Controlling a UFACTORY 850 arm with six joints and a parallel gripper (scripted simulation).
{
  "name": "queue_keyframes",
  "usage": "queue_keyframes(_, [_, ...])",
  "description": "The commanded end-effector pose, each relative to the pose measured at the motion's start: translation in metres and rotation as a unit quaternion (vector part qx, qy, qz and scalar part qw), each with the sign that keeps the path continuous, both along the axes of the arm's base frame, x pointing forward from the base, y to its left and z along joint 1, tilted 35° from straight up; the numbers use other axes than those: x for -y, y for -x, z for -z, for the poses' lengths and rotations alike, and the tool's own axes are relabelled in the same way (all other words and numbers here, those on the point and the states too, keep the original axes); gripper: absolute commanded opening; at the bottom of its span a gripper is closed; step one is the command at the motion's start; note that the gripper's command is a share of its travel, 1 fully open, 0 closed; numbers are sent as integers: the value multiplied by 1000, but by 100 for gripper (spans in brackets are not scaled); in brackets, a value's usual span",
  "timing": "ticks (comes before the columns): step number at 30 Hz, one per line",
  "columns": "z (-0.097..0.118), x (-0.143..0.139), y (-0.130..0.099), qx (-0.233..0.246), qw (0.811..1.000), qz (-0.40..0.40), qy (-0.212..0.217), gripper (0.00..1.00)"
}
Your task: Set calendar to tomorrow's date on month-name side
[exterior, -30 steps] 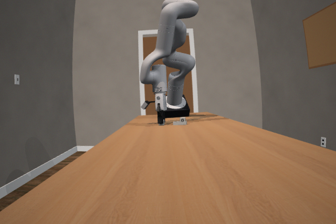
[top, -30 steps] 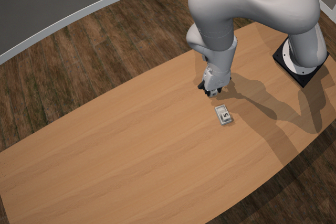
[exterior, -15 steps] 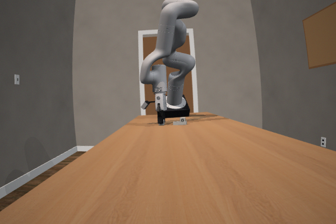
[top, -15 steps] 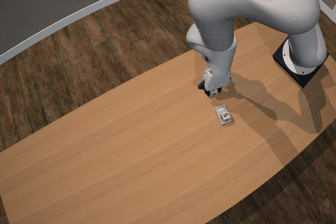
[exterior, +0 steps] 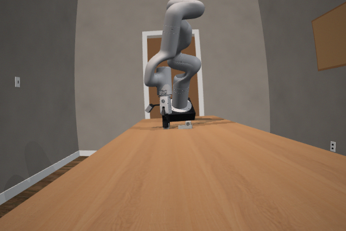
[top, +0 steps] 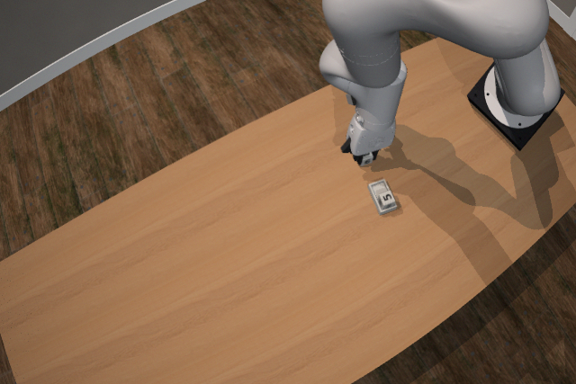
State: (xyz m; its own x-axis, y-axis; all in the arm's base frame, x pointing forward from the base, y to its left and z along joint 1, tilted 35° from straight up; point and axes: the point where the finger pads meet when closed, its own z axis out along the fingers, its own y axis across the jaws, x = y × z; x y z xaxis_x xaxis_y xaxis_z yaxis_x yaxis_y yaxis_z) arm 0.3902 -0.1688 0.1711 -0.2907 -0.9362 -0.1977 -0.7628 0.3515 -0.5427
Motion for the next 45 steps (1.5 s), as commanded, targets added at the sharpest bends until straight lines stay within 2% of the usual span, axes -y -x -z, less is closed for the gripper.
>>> queue_keyframes(1, [0,0,0,0,1000,0,0,27])
queue_keyframes(26, [-3,0,1,0,1000,0,0,27])
queue_keyframes(36, [-33,0,23,0,1000,0,0,27])
queue_keyframes(38, [-33,0,23,0,1000,0,0,27])
queue_keyframes(45, [-59,0,41,0,1000,0,0,27])
